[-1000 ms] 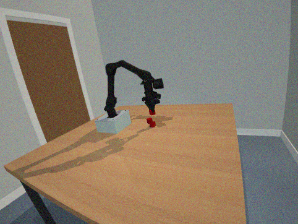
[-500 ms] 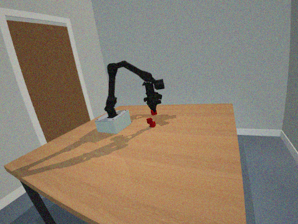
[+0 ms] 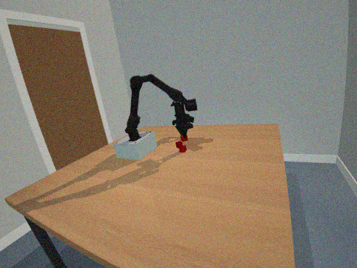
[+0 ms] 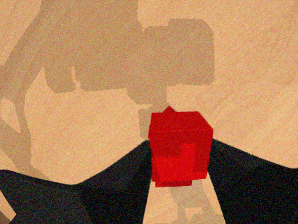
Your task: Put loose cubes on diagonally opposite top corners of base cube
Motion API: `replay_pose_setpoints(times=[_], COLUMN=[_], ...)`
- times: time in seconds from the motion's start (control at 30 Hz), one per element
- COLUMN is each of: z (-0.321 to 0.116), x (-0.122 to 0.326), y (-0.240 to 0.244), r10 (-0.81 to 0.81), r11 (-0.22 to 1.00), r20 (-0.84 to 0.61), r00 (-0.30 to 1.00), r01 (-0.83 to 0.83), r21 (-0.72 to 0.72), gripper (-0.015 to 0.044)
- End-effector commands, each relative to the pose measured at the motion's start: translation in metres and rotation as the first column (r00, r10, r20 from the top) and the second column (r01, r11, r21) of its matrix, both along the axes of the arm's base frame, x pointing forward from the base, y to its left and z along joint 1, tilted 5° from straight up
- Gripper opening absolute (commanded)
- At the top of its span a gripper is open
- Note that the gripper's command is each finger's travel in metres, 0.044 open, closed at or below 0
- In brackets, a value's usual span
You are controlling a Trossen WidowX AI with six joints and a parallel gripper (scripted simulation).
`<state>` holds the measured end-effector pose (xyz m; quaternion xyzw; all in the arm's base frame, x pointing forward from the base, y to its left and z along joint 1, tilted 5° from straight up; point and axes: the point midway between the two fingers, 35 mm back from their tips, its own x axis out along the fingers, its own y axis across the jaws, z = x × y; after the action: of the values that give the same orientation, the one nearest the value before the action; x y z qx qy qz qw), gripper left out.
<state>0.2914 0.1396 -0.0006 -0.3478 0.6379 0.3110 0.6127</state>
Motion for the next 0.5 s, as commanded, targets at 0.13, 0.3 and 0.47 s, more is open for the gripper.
replay_pose_setpoints(times=[0.13,0.3,0.47], z=[-0.010,-0.023,-0.031], x=[0.000,0.001,0.001], y=[0.000,-0.001,-0.001], r10=[-0.004,-0.004,-0.003], r11=[1.000,1.000,1.000], r20=[-0.003,-0.003,-0.003], r00=[1.000,1.000,1.000], r01=[0.004,0.004,0.003], r21=[0.001,0.001,0.001], gripper=[0.0105,0.0105,0.0105])
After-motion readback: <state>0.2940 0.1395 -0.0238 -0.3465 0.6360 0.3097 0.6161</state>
